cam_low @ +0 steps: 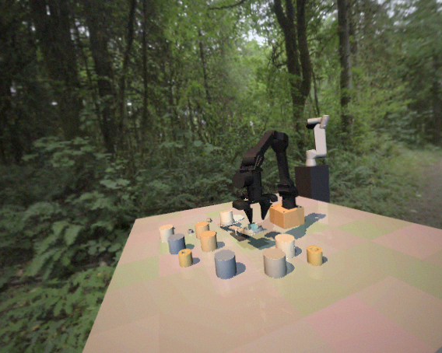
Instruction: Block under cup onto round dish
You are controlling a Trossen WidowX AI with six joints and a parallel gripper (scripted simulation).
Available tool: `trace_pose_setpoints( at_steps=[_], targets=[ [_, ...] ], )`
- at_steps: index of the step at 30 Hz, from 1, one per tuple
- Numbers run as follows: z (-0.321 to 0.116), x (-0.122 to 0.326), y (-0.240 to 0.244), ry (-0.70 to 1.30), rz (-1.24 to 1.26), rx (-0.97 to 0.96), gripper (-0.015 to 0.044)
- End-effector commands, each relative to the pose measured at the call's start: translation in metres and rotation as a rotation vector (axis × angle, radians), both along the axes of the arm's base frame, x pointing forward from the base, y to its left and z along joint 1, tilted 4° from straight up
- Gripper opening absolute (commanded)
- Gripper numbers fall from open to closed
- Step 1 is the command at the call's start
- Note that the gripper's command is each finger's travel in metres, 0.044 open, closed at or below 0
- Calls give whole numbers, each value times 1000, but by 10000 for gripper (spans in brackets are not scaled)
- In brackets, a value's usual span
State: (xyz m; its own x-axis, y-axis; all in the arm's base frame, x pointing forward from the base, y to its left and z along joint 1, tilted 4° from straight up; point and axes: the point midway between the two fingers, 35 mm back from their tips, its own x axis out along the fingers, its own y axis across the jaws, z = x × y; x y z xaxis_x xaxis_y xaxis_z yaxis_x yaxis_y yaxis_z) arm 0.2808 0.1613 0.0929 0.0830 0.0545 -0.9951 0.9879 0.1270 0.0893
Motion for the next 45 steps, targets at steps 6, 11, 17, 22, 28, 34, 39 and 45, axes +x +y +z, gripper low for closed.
trace_pose_setpoints(
  at_steps=[6, 11, 17, 22, 28, 34, 39, 45],
  targets=[
    [13, 10, -28, -2, 19, 3, 260],
    [0, 11, -28, -2, 19, 3, 260],
    [-6, 12, -27, -2, 20, 3, 260],
    [-14, 13, -27, -2, 21, 3, 260],
    [-24, 13, -26, -2, 22, 2, 260],
    [-33, 14, -26, -2, 20, 3, 260],
    [-37, 14, -25, -2, 19, 3, 260],
    [-37, 14, -25, -2, 19, 3, 142]
  ],
)
